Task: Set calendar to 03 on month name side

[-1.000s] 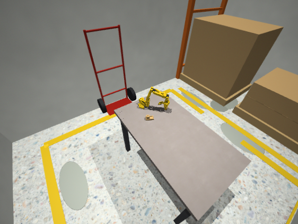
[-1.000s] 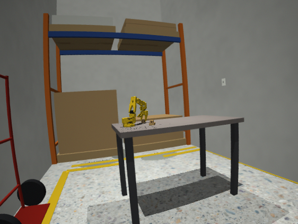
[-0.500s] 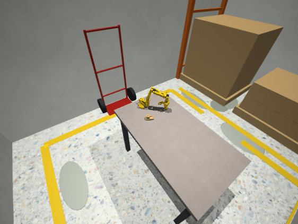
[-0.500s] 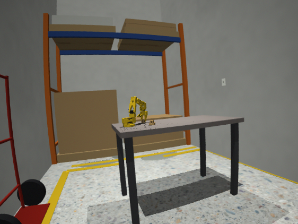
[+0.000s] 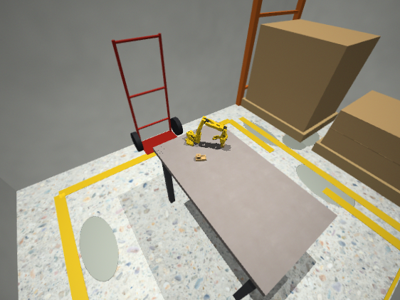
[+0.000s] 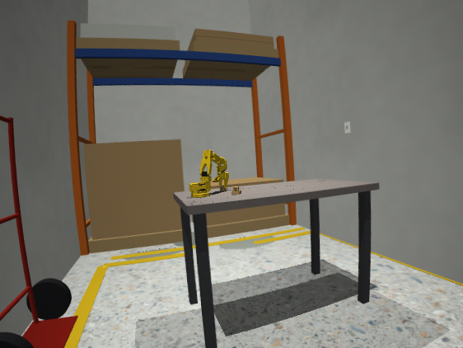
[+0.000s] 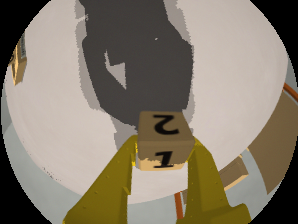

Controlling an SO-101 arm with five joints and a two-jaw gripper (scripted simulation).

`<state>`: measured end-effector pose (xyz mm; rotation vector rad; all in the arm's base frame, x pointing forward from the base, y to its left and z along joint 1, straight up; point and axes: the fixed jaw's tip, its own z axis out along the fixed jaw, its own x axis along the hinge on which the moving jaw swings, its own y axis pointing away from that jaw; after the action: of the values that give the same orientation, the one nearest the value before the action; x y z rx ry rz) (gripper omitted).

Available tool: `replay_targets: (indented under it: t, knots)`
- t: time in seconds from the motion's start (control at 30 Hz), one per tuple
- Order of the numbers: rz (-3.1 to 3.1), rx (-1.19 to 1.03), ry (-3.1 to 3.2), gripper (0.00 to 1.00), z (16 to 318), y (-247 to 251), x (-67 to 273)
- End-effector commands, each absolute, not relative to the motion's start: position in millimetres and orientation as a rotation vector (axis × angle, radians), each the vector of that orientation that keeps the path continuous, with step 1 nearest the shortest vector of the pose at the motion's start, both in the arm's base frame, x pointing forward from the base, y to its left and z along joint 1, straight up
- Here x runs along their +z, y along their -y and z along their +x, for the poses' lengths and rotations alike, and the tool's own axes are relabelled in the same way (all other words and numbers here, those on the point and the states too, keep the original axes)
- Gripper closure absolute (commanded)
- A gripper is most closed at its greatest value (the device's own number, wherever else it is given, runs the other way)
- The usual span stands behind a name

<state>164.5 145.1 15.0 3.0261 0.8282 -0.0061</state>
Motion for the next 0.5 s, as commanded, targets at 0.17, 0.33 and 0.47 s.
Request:
replay_targets:
  t: [0.17,0.33,0.47]
  knots:
    - [3.045,0.046,-0.832,0.84,167.6,-151.4,20.7]
    - [3.045,0.046,-0.832,0.86,167.6,-151.4,20.7]
    - [3.045,0.046,-0.832,0.93,167.6,-151.4,20.7]
